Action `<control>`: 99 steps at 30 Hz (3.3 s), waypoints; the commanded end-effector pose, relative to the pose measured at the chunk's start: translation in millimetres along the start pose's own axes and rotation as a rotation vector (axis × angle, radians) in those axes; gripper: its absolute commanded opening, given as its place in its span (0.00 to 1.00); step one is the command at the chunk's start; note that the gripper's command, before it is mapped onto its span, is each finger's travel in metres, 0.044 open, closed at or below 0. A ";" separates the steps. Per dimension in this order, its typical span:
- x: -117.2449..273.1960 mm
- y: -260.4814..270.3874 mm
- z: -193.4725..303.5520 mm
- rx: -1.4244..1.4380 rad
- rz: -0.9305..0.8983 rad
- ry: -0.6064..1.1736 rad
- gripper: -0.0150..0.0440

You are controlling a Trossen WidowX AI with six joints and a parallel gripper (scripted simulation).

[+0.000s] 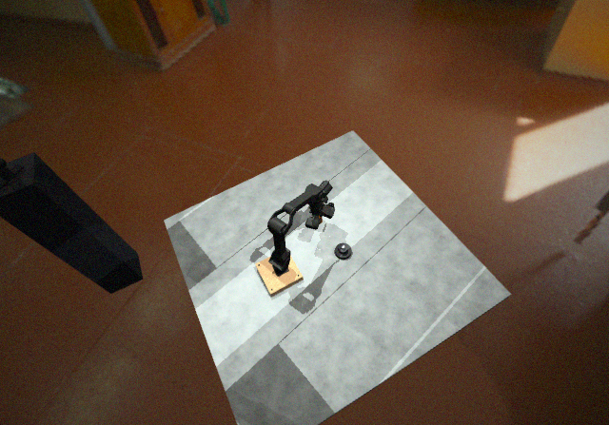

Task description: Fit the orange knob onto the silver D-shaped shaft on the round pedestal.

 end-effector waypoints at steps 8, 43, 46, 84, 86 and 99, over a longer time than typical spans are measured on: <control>-65.7 5.4 -2.9 -0.002 0.031 0.002 0.25; -103.1 6.9 -1.3 -0.004 0.045 0.009 0.66; -103.1 6.9 -1.3 -0.004 0.045 0.009 0.66; -58.1 10.5 -2.4 -0.002 0.045 0.004 1.00; -61.4 10.5 -2.4 -0.002 0.045 0.004 1.00; -82.3 9.4 -2.3 -0.002 0.046 0.004 1.00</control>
Point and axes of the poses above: the point midway between the two fingers, 35 mm back from their tips, its own x axis back along the fingers, its own y axis across the jaws, z = x × y, the point moved 9 cm from there along x, back along the fingers, and after that the axes turned 13 degrees about x, right-handed, at the moved point
